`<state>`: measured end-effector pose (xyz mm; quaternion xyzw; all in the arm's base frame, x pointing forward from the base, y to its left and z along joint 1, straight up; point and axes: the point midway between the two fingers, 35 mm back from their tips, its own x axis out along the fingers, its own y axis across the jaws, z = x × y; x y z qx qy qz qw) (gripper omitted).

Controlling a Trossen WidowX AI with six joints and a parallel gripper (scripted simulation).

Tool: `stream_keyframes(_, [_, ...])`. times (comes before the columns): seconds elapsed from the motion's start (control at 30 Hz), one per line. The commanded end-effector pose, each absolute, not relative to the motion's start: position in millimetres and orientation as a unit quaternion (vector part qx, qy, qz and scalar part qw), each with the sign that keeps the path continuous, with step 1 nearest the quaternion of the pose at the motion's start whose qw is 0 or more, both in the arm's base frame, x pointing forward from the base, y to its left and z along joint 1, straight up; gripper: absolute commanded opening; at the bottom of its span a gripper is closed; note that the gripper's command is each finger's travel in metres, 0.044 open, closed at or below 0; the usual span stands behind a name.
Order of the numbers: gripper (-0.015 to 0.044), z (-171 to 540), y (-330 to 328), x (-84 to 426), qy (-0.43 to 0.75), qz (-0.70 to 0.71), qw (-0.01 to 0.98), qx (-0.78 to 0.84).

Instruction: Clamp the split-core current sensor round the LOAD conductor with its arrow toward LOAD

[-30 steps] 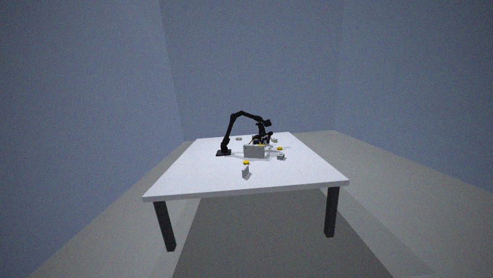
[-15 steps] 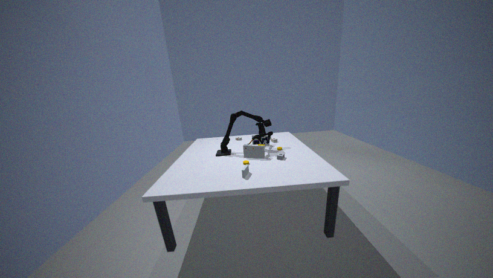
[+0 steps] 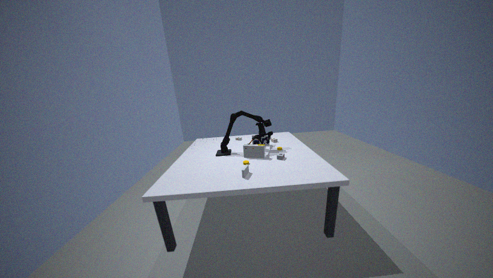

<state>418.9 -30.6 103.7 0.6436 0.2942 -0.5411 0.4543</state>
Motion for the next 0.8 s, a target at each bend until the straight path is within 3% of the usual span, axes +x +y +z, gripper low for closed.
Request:
stream_keyframes(0.0, [0.0000, 113.2, -26.2, 422.0, 0.292, -0.528, 0.460, 0.652])
stream_keyframes(0.77, [0.0000, 103.7, -30.6, 418.9, 0.294, -0.541, 0.454, 0.644])
